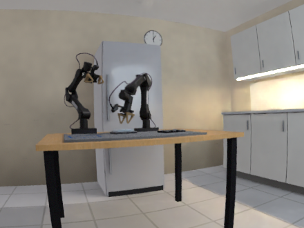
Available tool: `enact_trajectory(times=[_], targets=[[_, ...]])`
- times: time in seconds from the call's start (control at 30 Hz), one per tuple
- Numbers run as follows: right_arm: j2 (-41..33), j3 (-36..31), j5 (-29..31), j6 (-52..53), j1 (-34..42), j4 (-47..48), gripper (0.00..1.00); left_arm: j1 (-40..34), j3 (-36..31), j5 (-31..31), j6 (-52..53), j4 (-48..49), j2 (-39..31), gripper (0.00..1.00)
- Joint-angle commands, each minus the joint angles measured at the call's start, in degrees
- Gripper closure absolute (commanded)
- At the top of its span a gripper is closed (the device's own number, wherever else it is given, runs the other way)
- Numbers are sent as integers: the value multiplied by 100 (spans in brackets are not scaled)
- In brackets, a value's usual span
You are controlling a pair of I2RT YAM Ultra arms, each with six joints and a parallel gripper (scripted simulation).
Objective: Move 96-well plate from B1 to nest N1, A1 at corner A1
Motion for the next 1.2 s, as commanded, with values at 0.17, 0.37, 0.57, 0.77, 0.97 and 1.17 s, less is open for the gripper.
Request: enact_trajectory(times=[0.17, 0.37, 0.57, 0.77, 0.97, 1.17], targets=[[-664, 440, 39, -141, 29, -1809, 0, -185, 1214, -297, 481, -1210, 795, 0], [-790, 487, 354, 29, 562, -2012, 0, -215, 1443, -346, 528, -1389, 992, 0], [-1035, 548, 665, 181, 1749, -2461, 0, -288, 1944, -510, 699, -1915, 1420, 0], [-1101, 608, 732, 323, 2725, -2554, 0, -326, 2227, -539, 731, -2047, 1660, 0], [-1101, 617, 697, 326, 2724, -2565, 0, -325, 2238, -496, 717, -2060, 1613, 0], [-1101, 618, 690, 330, 2731, -2566, 0, -330, 2255, -494, 687, -1889, 1709, 0]])
